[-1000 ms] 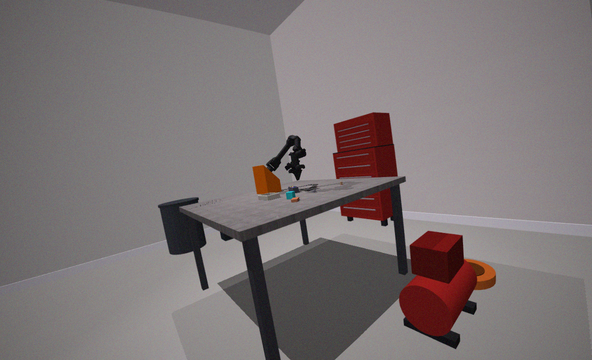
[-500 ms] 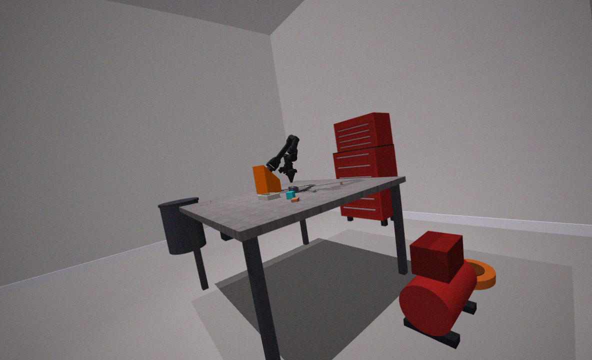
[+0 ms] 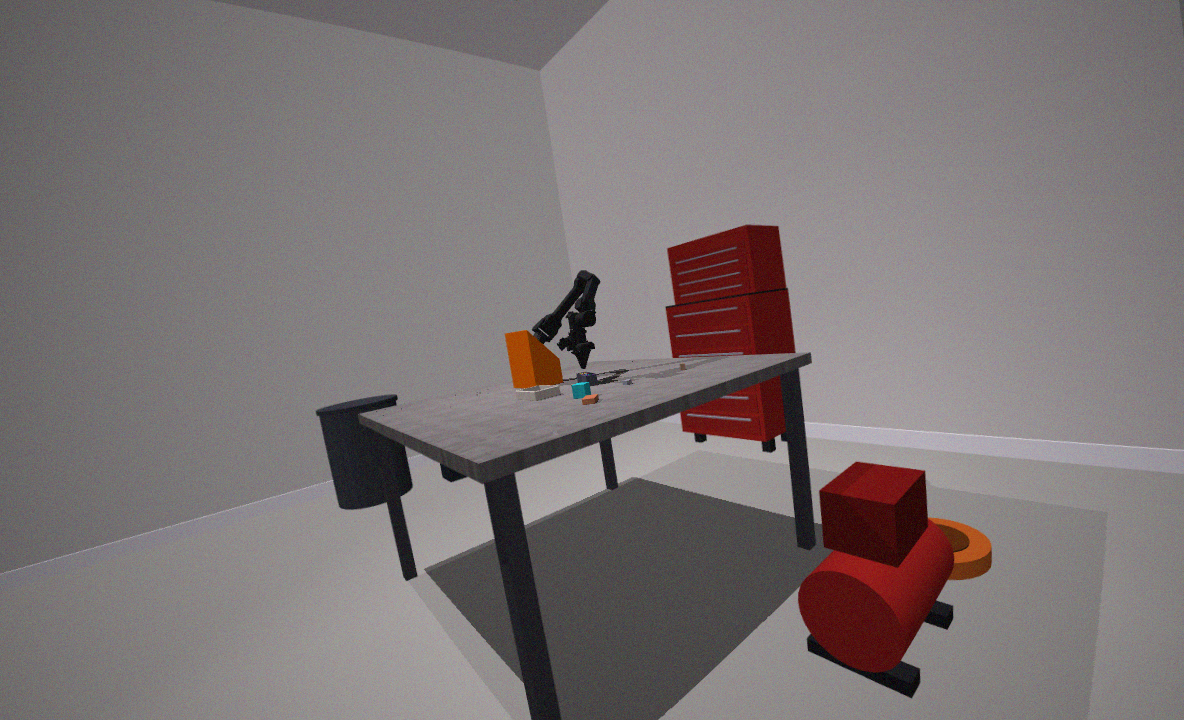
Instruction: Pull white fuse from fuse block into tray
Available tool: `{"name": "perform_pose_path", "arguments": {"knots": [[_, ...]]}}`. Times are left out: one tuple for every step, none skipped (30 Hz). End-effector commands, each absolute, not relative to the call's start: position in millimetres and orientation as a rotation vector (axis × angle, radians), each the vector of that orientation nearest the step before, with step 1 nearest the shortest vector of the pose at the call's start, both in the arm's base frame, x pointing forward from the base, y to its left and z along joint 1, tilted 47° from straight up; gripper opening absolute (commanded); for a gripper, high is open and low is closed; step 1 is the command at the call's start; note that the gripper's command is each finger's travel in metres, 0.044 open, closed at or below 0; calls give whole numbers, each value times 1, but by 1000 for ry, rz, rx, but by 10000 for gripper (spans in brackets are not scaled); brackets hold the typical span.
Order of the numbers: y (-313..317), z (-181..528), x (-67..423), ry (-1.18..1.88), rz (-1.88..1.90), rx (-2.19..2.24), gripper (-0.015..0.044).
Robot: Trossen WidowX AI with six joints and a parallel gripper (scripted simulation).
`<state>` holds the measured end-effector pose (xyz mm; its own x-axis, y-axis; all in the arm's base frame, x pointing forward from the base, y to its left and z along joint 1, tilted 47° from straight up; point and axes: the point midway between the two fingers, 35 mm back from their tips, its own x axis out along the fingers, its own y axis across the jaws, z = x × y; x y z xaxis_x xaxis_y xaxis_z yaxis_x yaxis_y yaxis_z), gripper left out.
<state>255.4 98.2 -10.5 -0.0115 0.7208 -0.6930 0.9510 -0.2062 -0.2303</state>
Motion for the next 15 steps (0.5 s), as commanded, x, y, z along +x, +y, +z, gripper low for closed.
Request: {"name": "perform_pose_path", "arguments": {"knots": [[102, -14, 254, 1753, -1053, 1963, 70], [102, -14, 254, 1753, -1053, 1963, 70], [103, -15, 254, 1753, -1053, 1963, 70], [104, -16, 254, 1753, -1053, 1963, 70], [104, -17, 254, 1753, -1053, 1963, 70], [105, -17, 254, 1753, -1053, 1963, 70], [106, -18, 254, 1754, -1053, 1963, 70], [107, -19, 254, 1754, -1053, 1963, 70], [107, -19, 254, 1754, -1053, 1963, 70], [108, -20, 254, 1754, -1053, 1963, 70], [108, -20, 254, 1754, -1053, 1963, 70], [108, -20, 254, 1754, -1053, 1963, 70], [108, -20, 254, 1754, -1053, 1963, 70], [108, -20, 254, 1754, -1053, 1963, 70], [108, -20, 254, 1754, -1053, 1963, 70]]}}
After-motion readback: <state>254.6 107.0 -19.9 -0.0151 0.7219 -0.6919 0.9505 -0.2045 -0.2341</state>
